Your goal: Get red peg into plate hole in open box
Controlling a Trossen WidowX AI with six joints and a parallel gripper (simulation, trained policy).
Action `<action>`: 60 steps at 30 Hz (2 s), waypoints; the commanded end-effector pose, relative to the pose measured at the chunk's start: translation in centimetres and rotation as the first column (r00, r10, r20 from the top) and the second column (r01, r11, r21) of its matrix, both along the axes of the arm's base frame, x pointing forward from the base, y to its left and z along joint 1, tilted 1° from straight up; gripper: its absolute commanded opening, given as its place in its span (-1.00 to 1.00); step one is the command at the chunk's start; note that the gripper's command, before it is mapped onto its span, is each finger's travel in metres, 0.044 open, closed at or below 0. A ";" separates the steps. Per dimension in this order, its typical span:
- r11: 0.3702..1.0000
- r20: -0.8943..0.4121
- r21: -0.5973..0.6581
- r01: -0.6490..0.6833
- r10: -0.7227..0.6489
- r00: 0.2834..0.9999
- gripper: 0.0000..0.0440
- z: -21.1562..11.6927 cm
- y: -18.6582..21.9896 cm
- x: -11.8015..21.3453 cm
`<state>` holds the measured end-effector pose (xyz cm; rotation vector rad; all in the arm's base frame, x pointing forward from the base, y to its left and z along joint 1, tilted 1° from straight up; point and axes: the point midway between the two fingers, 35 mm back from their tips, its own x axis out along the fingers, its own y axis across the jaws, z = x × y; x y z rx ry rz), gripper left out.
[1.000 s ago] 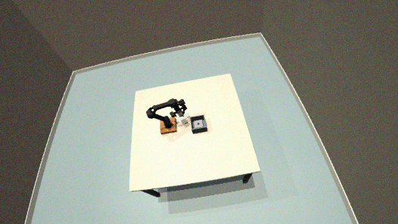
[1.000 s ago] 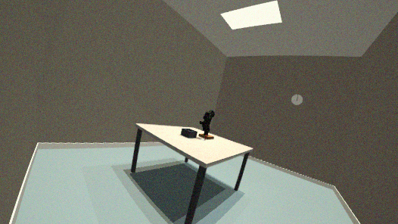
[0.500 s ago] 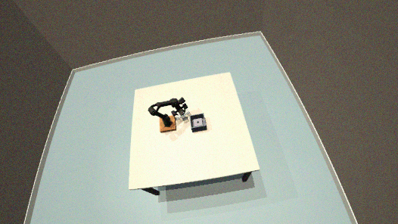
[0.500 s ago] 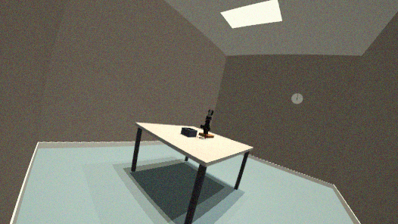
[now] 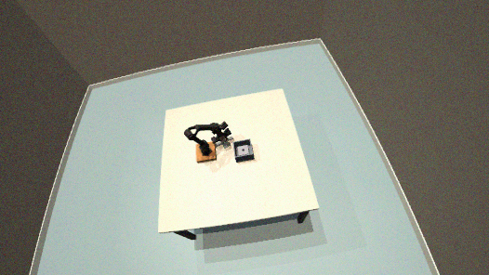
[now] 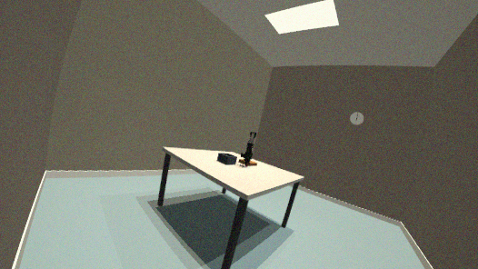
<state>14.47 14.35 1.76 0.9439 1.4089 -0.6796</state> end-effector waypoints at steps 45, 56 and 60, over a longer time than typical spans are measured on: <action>0.990 0.258 -0.123 -0.064 0.094 0.962 -1.00 11.9 -5.2 11.1; 0.989 0.270 -0.150 0.010 0.031 0.962 -1.00 12.0 -8.5 14.0; 0.987 0.269 -0.154 0.033 0.010 0.963 -1.00 11.7 -9.6 14.9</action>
